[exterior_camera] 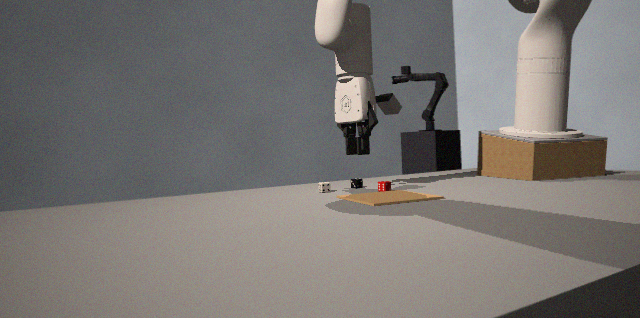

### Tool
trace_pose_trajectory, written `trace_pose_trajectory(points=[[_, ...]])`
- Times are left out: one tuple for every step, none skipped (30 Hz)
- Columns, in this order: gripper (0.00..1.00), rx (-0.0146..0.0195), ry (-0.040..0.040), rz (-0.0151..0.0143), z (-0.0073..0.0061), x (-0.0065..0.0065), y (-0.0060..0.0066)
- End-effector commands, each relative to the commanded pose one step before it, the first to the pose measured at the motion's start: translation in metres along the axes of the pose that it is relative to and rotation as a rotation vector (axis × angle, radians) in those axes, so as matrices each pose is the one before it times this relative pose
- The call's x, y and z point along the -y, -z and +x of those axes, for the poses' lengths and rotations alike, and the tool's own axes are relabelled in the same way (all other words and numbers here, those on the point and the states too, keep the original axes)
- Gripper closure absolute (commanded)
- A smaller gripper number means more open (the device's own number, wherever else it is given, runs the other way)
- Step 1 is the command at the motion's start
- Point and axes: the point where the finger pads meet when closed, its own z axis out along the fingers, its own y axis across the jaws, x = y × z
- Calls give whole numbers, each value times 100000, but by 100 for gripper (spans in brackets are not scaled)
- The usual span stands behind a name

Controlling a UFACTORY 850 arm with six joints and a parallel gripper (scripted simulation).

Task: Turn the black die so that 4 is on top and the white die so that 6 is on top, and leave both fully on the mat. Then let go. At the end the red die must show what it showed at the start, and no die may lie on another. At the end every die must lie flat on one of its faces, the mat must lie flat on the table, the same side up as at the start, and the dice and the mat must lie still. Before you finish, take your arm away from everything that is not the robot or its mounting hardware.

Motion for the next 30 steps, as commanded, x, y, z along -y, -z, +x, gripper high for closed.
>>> trace_pose_trajectory(points=[[64, 235, 11, 45, -72, 31, -355], [64, 0, 0, 0, 0, 0, 0], [64, 0, 0, 0, 0, 0, 0], [64, -3, 0, 3, 3, 0, -136], [64, 2, 0, -2, 1, -1, -139], [64, 1, 0, -1, 2, -1, -146], [64, -2, 0, 2, 3, -1, -154], [64, 1, 0, -1, 2, -1, -156], [64, 1, 0, -1, 2, -1, -160], [64, -2, 0, 2, 4, -1, -165], [64, 1, 0, -1, 2, -1, -165], [64, 1, 0, -1, 2, -1, -167], [64, -3, 0, 3, 4, -1, -170], [64, 2, 0, -2, 2, -1, -166], [64, 0, 0, 0, 3, -1, -167], [64, -3, 0, 3, 4, 0, -168], [64, 3, 0, -3, 2, -1, -161], [64, 0, 0, 0, 3, -1, -160], [64, 0, 0, 0, 0, 0, 0], [64, 0, 0, 0, 0, 0, 0], [64, -3, 0, 3, 4, 0, -159], [64, 2, 0, -3, 1, -1, -152], [64, 0, 0, 0, 2, -1, -149], [64, -2, 0, 2, 3, 0, -145], [64, 1, 0, -1, 2, -1, -138], [64, 1, 0, -1, 2, -1, -132], [64, -1, 0, 1, 2, -1, -127], [64, -2, 0, 3, 3, 0, -122], [64, 2, 0, -2, 1, -1, -113], [64, 1, 0, -1, 1, -1, -106]])
